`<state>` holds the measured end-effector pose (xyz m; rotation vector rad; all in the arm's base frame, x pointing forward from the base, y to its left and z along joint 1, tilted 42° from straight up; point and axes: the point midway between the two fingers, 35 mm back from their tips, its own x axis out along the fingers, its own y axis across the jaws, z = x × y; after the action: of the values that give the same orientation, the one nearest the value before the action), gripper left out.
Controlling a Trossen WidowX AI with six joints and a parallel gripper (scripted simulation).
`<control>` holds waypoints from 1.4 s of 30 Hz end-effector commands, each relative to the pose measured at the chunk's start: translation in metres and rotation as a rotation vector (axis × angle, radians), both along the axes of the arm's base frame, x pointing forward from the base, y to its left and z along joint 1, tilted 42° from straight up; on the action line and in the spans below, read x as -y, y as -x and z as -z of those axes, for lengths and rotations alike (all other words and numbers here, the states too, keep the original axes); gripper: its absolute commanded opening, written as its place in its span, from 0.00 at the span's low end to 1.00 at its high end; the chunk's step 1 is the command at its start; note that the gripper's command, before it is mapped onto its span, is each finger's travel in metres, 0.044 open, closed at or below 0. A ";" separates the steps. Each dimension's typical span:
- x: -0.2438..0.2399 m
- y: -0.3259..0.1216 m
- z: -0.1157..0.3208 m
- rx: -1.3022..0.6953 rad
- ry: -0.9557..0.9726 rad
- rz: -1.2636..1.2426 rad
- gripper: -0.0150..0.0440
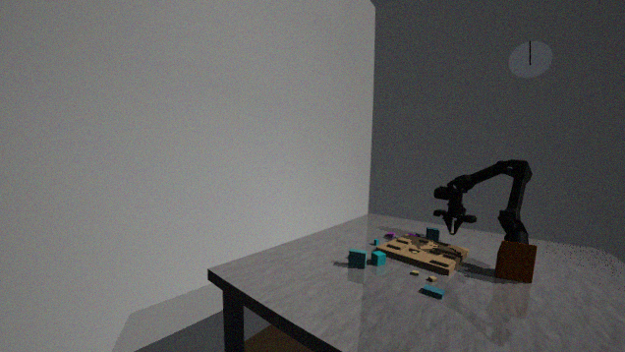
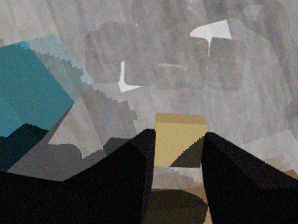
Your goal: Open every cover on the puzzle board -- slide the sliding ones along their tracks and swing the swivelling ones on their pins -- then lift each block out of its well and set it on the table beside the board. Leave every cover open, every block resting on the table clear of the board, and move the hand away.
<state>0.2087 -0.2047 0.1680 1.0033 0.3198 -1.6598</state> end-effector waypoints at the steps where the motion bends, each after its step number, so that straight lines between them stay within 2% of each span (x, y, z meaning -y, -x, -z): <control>1: 0.004 0.000 0.006 -0.001 -0.003 -0.003 0.39; 32: 0.036 0.008 0.040 -0.003 0.007 -0.005 0.39; 42: 0.034 0.008 0.037 -0.003 0.009 -0.001 0.83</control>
<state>0.2012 -0.2391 0.1306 0.9931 0.3161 -1.6592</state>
